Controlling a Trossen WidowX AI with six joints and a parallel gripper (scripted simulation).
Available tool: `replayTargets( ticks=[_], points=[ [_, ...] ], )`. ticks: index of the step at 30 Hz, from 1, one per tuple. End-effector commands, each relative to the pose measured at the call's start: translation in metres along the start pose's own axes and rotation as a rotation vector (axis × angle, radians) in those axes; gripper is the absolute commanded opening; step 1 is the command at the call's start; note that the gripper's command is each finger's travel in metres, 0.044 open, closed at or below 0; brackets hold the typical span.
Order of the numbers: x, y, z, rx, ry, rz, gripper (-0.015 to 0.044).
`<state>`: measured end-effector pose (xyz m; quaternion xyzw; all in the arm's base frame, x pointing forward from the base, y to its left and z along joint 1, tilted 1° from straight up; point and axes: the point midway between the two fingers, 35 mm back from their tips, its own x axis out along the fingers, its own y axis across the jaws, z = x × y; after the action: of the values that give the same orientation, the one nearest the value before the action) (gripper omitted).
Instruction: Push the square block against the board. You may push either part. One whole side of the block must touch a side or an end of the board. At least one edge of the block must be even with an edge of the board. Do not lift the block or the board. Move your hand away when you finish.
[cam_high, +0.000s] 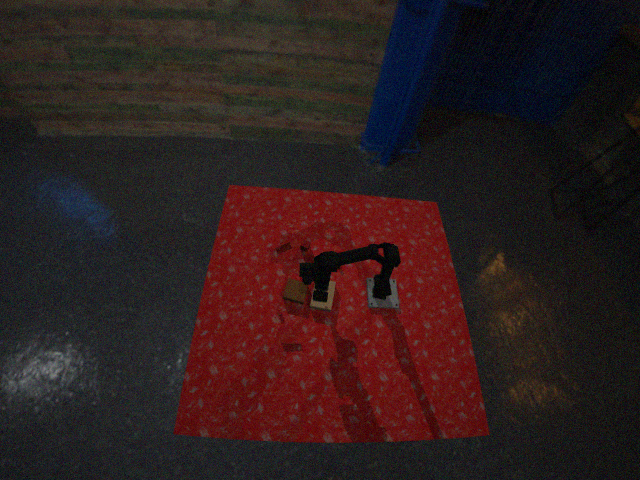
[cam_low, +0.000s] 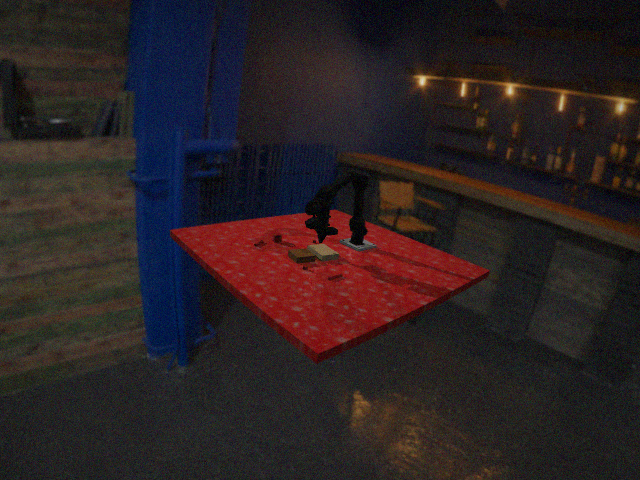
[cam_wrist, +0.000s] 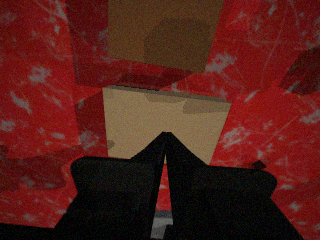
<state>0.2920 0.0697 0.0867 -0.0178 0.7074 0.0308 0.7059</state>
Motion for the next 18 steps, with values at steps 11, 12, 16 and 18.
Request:
replayTargets(
  ticks=[11,12,16,18],
  points=[
    [-0.001,-0.032,-0.013,0.47,-0.011,-0.001,0.0],
    [-0.001,-0.034,-0.014,0.504,-0.011,-0.001,0.0],
    [-0.001,-0.043,-0.019,0.643,-0.011,-0.001,0.0],
    [-0.001,-0.047,-0.021,0.712,-0.011,-0.001,0.0]
  ],
)
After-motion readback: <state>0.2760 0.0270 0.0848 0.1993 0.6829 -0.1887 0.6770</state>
